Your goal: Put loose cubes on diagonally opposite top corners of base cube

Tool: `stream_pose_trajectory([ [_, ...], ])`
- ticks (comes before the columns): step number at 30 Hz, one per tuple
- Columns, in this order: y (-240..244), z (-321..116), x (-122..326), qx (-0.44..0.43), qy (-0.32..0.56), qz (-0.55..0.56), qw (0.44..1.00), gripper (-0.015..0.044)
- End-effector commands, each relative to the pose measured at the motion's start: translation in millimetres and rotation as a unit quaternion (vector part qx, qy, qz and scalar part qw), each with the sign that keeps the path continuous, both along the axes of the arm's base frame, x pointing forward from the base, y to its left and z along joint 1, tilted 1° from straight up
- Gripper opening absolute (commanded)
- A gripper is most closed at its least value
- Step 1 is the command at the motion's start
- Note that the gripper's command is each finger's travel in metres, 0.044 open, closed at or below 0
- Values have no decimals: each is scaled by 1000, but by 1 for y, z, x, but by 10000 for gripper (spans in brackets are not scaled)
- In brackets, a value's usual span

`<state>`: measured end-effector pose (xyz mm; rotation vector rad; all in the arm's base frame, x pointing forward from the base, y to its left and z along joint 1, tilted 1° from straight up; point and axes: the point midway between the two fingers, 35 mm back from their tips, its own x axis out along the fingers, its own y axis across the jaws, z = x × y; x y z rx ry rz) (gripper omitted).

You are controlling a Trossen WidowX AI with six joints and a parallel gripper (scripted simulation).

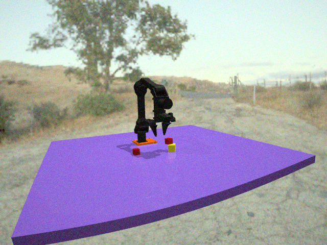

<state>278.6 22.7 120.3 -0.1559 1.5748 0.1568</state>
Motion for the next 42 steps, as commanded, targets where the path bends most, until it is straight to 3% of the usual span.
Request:
stream_pose_trajectory([
  [1,-33,10,1,0,-7,-19,1000,265],
  [16,-137,30,-29,-4,-8,-87,996,265],
  [22,-139,25,-29,-4,-8,-88,996,265],
  [30,-139,-30,-29,-4,-8,-88,996,265],
  [42,-139,-47,-30,-4,-8,-88,996,265],
])
